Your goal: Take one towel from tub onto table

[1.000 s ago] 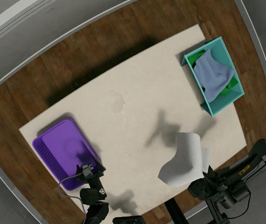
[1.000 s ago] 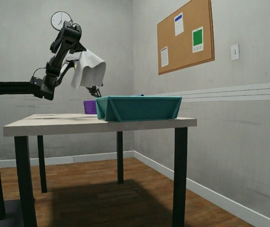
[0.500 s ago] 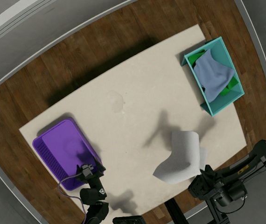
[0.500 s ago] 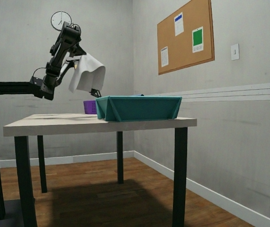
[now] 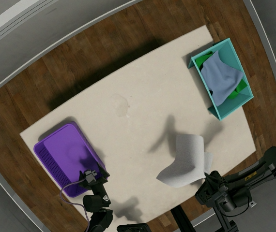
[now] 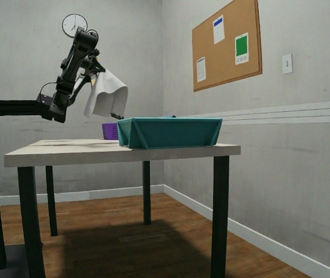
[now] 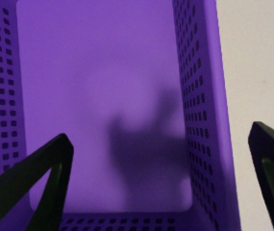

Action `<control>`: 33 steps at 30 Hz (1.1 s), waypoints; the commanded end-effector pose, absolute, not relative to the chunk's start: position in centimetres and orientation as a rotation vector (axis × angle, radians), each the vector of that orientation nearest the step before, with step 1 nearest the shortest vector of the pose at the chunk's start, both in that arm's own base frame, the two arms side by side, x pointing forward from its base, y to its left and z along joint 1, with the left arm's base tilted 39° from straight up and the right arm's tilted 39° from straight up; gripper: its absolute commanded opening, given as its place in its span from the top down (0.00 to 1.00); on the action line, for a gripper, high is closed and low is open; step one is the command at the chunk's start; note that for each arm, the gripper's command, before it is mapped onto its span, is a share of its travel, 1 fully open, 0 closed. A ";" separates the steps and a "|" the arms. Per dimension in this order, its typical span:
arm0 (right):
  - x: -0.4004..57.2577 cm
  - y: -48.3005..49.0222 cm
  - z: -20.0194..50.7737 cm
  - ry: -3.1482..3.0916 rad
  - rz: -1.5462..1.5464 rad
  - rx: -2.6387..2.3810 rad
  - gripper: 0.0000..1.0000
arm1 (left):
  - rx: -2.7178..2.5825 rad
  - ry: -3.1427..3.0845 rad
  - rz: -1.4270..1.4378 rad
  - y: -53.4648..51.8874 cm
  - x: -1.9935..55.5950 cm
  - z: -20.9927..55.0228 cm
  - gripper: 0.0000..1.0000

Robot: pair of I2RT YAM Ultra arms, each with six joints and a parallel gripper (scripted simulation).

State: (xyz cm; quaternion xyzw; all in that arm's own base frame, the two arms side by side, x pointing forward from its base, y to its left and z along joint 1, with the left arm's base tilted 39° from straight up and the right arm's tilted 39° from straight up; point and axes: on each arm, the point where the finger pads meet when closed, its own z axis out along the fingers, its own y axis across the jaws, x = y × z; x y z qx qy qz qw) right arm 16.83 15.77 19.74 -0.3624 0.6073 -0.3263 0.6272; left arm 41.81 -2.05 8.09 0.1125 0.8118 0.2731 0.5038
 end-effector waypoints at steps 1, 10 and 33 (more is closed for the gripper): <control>17.0 15.6 19.2 1.589 -0.748 -0.808 0.99 | 0.269 1.945 0.649 -2.4 42.0 8.6 0.00; 17.4 14.9 18.1 1.644 -0.719 -0.824 0.99 | 0.269 1.945 0.649 -2.4 42.0 8.6 0.00; 18.7 12.6 14.8 1.778 -0.645 -0.854 0.99 | 0.269 1.945 0.649 -2.4 42.0 8.6 0.00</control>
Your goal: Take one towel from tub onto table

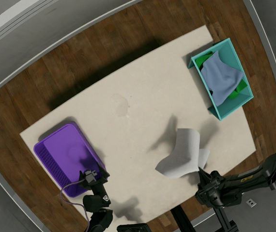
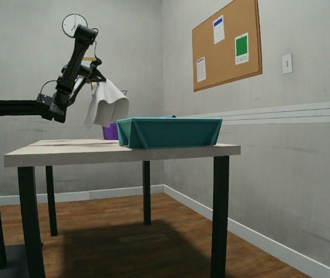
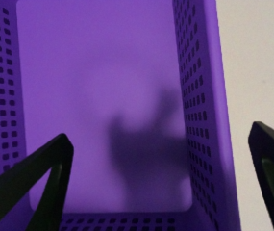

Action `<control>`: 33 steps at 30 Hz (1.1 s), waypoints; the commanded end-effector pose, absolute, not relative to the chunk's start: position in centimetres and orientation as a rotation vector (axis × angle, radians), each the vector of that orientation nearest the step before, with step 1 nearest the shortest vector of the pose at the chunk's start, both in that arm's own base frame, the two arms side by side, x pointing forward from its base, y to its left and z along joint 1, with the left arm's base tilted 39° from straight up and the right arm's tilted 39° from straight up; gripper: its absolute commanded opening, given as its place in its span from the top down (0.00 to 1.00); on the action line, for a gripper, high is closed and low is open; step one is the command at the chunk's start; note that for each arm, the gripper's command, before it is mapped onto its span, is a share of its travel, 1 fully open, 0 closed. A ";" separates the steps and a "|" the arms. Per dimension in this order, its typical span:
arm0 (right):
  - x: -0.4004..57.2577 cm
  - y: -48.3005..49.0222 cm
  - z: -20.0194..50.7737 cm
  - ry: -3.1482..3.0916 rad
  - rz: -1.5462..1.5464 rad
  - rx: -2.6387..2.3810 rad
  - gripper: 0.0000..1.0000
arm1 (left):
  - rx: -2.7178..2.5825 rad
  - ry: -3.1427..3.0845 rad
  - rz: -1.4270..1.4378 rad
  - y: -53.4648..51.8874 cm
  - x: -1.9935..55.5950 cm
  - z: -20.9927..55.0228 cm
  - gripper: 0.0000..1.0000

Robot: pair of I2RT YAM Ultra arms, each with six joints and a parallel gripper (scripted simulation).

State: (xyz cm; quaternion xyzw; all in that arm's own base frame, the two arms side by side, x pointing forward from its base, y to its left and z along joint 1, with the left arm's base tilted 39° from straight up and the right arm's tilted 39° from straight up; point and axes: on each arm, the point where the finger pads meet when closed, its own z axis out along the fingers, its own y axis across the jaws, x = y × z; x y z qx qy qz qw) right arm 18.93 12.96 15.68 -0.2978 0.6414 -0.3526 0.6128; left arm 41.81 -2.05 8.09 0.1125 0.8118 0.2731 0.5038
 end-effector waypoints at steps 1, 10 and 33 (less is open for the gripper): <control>18.8 12.5 14.7 1.778 -0.646 -0.852 0.99 | 0.269 1.945 0.649 -2.4 42.0 8.6 0.00; 19.2 11.7 13.6 1.784 -0.655 -0.831 0.99 | 0.269 1.945 0.649 -2.4 42.0 8.6 0.00; 20.7 9.6 11.4 1.793 -0.659 -0.756 0.99 | 0.269 1.945 0.649 -2.4 42.0 8.6 0.00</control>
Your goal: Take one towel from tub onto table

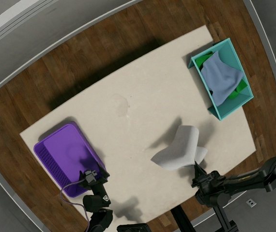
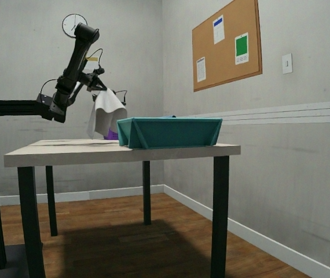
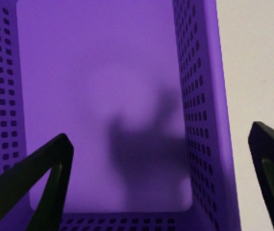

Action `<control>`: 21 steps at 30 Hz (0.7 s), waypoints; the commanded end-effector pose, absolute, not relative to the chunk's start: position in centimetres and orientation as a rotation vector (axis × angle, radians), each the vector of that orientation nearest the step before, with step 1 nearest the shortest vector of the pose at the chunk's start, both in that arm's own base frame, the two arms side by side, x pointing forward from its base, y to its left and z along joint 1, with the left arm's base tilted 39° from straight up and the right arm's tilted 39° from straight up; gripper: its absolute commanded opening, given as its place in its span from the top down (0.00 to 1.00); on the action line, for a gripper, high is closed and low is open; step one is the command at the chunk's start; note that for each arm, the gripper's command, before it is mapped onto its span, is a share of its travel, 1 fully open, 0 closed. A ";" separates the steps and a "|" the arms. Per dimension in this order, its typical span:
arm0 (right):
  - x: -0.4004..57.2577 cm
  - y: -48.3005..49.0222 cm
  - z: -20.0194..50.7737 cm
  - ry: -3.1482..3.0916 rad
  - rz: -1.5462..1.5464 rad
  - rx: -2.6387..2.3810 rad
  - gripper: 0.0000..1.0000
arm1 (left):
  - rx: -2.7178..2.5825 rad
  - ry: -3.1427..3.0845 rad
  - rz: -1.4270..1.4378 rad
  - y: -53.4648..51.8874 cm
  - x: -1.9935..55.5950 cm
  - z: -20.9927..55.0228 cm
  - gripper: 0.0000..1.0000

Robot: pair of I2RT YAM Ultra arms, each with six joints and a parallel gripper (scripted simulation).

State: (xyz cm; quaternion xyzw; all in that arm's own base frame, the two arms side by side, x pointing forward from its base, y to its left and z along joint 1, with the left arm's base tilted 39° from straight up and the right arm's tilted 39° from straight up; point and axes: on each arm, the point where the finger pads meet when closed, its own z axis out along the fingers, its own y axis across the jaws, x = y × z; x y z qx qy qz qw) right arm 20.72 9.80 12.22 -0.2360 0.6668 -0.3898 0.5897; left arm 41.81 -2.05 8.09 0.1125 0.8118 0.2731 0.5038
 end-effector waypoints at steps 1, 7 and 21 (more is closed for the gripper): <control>20.8 9.5 11.2 1.792 -0.661 -0.756 0.99 | 0.269 1.945 0.649 -2.4 42.0 8.6 0.00; 21.2 8.9 10.3 1.798 -0.665 -0.768 0.99 | 0.269 1.945 0.649 -2.4 42.0 8.6 0.00; 23.1 8.5 9.1 1.881 -0.558 -0.866 0.99 | 0.269 1.945 0.649 -2.4 42.0 8.6 0.00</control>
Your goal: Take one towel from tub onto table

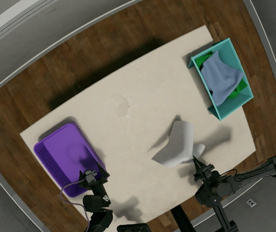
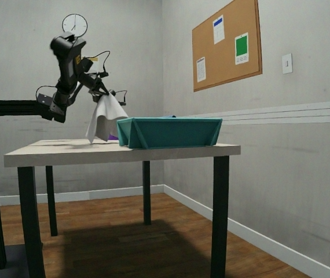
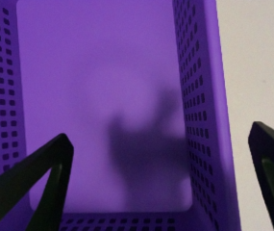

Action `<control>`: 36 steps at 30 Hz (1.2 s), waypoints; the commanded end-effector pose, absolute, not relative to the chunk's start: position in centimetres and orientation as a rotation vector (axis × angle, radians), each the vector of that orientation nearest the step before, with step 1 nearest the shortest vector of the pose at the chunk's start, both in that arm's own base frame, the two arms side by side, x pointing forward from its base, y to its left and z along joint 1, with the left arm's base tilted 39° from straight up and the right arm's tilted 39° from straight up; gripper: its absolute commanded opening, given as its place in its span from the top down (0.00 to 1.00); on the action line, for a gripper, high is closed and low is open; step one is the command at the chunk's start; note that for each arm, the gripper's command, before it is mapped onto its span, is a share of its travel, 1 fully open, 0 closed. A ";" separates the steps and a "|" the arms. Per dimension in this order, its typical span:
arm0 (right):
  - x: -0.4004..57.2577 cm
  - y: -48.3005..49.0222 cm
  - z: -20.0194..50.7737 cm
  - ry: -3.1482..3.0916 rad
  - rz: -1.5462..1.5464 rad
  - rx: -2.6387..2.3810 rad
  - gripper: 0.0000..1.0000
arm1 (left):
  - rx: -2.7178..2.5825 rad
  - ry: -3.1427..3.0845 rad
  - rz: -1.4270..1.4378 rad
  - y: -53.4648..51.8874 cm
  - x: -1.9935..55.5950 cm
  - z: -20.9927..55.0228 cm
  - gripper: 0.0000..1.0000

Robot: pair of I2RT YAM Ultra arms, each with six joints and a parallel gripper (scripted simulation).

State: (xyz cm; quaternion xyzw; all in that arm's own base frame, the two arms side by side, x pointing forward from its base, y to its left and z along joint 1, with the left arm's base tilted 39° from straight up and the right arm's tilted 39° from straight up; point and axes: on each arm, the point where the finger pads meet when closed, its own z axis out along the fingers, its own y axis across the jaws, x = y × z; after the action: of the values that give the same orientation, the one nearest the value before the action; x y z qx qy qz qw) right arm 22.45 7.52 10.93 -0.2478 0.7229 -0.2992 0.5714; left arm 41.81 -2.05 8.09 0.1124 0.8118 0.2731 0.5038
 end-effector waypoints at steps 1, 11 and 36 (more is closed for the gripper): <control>23.3 8.5 9.0 1.884 -0.555 -0.872 0.99 | 0.269 1.945 0.649 -2.4 42.0 8.6 0.00; 24.8 8.4 7.8 1.886 -0.562 -0.880 0.99 | 0.269 1.945 0.649 -2.4 42.0 8.6 0.00; 27.8 7.2 3.9 1.906 -0.575 -0.909 0.99 | 0.269 1.945 0.649 -2.4 42.0 8.6 0.00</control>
State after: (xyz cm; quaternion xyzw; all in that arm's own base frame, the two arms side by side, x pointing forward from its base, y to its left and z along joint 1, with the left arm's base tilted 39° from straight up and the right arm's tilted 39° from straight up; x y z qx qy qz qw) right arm 26.25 5.86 3.07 -0.3683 0.7944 -0.2482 0.4144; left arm 41.81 -2.05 8.09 0.1124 0.8118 0.2731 0.5038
